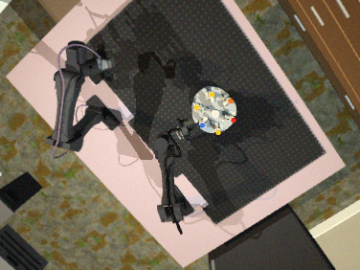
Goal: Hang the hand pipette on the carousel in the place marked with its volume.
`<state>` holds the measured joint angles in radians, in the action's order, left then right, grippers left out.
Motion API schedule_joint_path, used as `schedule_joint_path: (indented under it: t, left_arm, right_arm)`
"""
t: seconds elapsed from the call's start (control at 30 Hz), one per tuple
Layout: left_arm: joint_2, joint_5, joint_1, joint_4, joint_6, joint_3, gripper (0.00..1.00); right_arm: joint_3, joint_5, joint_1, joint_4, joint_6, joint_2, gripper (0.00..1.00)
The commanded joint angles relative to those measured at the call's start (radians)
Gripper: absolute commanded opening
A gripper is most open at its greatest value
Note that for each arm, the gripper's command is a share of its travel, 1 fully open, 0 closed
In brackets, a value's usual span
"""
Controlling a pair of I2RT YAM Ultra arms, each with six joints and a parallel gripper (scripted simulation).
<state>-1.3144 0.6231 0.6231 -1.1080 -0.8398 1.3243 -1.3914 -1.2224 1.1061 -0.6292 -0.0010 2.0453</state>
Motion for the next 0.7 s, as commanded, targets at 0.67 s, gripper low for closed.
schedule_joint_path:
  t: [0.67]
  left_arm:
    - [-0.001,0.021,0.009,0.012,-0.007,0.015,1.00]
  right_arm:
    - [-0.119,-0.141,0.007,0.017,0.010,0.012,0.12]
